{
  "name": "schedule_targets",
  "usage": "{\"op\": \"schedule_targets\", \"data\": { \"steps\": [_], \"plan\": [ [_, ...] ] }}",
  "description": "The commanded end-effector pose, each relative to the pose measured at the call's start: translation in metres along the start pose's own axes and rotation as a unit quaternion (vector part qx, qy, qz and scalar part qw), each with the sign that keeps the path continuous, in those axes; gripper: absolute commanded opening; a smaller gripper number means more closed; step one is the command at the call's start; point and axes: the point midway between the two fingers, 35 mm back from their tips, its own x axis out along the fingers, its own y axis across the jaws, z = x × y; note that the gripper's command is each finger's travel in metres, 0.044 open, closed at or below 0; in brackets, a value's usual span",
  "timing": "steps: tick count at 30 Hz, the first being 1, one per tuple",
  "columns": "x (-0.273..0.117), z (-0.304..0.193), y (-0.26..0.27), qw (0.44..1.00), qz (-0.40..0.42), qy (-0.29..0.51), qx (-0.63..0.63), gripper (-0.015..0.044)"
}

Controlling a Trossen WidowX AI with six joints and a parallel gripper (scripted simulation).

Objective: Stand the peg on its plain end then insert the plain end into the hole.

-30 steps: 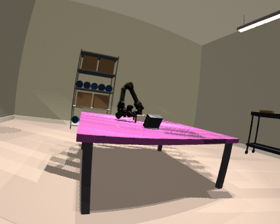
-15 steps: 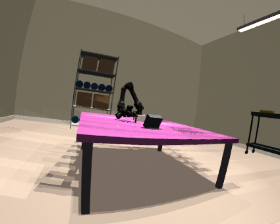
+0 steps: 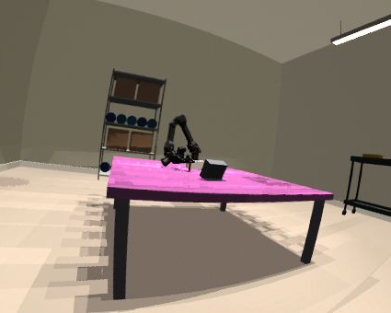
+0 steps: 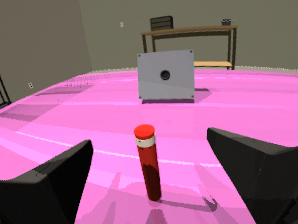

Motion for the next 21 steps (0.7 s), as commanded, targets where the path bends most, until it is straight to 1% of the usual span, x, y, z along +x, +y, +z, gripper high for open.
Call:
{"op": "schedule_targets", "data": {
  "steps": [1, 7, 13, 15, 21],
  "plan": [
    [-0.001, 0.007, -0.002, 1.0, 0.0, 0.0, 0.0, 0.044],
    [-0.012, 0.078, -0.01, 1.0, 0.0, 0.001, -0.001, 0.044],
    [-0.02, 0.151, 0.005, 1.0, 0.0, 0.0, -0.001, 0.044],
    [-0.021, 0.159, 0.008, 1.0, 0.0, 0.0, -0.001, 0.044],
    [-0.021, 0.159, 0.008, 1.0, 0.0, 0.0, -0.001, 0.044]
  ]
}}
